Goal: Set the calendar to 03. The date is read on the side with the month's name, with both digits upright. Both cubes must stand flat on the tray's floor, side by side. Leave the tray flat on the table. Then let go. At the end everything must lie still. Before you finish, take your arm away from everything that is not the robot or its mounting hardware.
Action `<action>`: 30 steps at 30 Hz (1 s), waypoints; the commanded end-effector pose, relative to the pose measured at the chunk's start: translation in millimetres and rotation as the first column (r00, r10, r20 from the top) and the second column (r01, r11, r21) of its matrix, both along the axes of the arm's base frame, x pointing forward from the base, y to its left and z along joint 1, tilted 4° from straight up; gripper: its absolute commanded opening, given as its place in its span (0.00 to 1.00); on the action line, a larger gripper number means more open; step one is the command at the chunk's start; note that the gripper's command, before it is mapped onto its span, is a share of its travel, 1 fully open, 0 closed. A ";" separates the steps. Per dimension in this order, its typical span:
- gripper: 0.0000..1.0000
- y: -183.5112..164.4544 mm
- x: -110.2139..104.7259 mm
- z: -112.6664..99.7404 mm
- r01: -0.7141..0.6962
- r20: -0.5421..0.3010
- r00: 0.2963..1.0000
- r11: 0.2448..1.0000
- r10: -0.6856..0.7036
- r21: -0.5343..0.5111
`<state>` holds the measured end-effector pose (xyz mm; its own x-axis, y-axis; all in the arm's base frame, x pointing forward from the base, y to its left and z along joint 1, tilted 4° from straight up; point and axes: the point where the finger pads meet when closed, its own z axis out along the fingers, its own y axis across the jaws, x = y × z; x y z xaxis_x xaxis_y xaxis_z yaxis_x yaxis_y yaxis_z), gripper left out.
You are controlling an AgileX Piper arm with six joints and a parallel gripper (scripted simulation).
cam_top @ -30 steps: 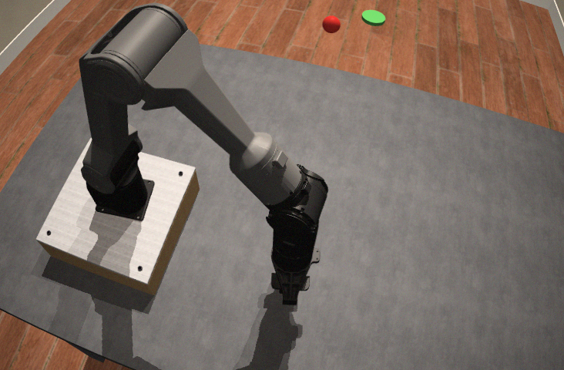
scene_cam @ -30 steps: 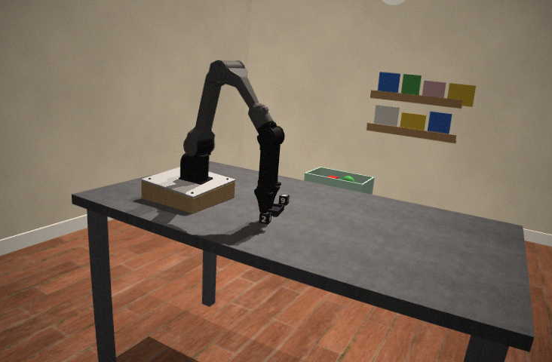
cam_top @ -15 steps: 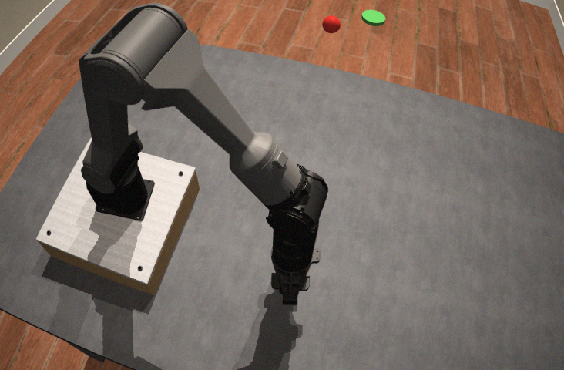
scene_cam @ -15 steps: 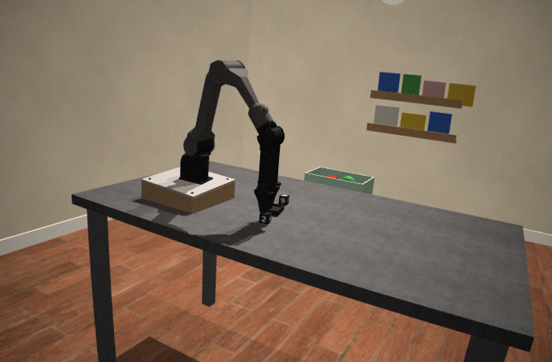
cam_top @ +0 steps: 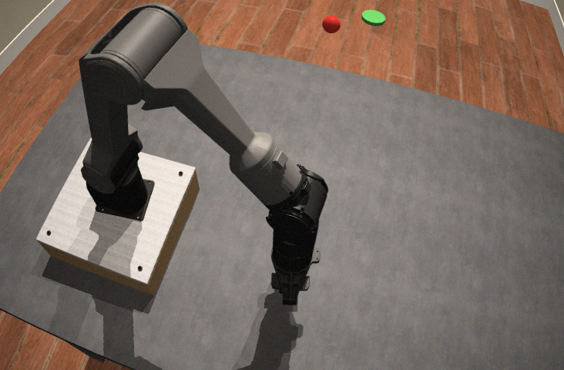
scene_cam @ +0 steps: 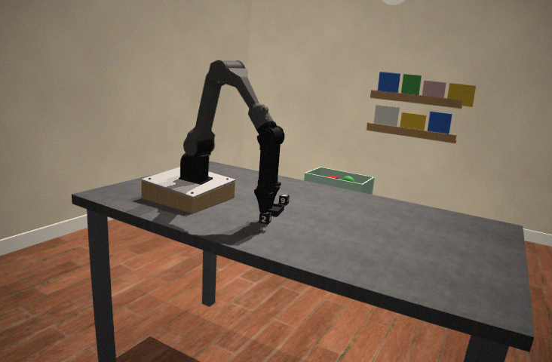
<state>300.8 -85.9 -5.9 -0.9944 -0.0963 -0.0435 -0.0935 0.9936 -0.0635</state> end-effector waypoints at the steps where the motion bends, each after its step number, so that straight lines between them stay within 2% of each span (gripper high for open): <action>1: 0.60 -0.4 -0.5 -1.0 -0.001 -0.001 1.000 1.000 0.001 -0.001; 22: 0.60 -1.8 0.5 -26.4 0.000 -0.002 1.000 1.000 0.000 -0.001; 30: 0.60 -2.0 0.9 -28.2 -0.001 0.000 1.000 1.000 0.001 -0.001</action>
<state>302.3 -87.6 -33.5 -0.9943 -0.0973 -0.0438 -0.0944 0.9935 -0.0638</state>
